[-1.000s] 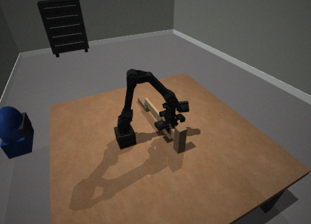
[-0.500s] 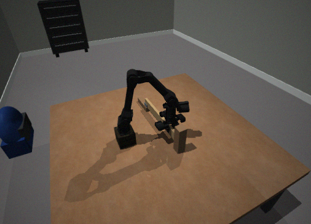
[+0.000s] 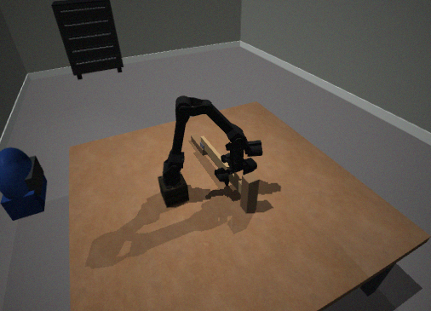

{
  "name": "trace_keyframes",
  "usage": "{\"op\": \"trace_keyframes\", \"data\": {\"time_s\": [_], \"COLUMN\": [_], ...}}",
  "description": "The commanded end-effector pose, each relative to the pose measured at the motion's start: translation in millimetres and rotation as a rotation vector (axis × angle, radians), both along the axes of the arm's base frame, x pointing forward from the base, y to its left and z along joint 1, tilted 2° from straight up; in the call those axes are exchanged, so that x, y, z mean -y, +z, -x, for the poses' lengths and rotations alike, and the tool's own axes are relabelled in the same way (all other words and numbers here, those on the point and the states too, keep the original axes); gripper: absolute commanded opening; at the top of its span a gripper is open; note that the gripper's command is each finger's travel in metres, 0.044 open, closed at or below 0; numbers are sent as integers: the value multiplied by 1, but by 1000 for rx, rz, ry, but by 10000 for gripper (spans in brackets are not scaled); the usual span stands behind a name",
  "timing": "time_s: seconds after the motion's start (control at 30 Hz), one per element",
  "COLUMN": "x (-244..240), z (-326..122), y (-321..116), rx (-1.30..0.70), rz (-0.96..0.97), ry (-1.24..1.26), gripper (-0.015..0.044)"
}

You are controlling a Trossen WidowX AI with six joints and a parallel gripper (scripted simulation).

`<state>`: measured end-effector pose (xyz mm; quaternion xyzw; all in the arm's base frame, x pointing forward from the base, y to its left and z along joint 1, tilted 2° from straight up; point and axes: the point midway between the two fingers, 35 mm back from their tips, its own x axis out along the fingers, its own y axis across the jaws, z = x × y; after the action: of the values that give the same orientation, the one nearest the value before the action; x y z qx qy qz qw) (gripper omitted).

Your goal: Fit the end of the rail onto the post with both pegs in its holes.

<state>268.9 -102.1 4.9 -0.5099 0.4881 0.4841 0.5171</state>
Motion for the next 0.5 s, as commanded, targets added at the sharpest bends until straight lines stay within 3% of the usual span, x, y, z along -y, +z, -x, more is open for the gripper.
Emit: {"op": "trace_keyframes", "data": {"time_s": [0.0,0.1,0.47], "x": [-7,-29,-30], "z": [0,1,1], "y": [7,28,30], "rx": [1,4,4], "rz": [1,1,1], "ry": [0,2,2], "gripper": [440,440,440]}}
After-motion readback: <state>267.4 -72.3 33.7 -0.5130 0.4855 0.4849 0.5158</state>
